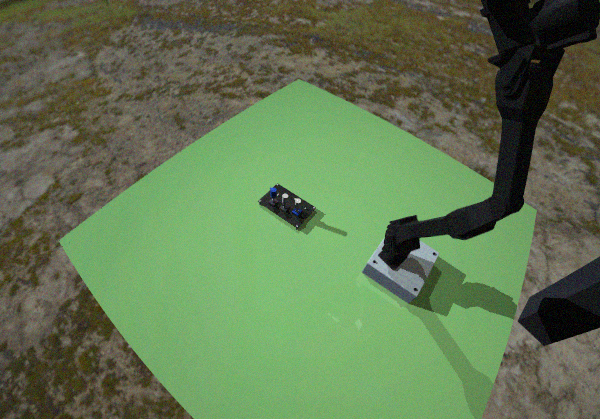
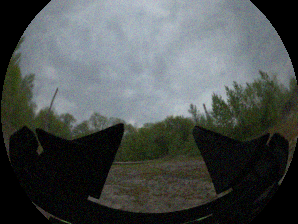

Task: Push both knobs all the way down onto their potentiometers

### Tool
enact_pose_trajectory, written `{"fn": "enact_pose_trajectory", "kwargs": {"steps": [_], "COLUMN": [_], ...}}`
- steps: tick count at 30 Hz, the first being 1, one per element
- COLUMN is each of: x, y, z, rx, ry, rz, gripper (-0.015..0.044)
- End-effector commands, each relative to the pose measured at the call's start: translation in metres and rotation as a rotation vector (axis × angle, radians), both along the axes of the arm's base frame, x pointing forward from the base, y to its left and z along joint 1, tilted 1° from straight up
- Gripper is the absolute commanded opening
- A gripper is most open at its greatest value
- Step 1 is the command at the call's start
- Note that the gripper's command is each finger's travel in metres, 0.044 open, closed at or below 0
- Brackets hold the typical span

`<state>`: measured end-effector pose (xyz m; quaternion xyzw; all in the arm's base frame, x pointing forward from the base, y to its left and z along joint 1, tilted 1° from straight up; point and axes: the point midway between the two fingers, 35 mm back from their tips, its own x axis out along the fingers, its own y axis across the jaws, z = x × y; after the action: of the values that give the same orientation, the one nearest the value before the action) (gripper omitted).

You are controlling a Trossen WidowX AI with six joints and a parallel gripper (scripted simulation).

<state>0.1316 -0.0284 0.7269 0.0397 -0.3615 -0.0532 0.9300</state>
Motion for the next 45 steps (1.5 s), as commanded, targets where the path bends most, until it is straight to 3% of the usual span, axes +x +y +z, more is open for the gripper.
{"fn": "enact_pose_trajectory", "kwargs": {"steps": [1, 15, 27, 45], "x": [0.001, 0.093, 0.148, 0.255], "y": [0.0, -0.023, -0.016, 0.017], "z": [0.0, -0.06, -0.105, -0.27], "rx": [0.001, 0.036, 0.023, -0.021], "ry": [0.002, 0.27, 0.445, 0.988], "rz": [0.0, 0.01, 0.064, 0.17], "gripper": [0.0374, 0.0006, 0.0, 0.0]}}
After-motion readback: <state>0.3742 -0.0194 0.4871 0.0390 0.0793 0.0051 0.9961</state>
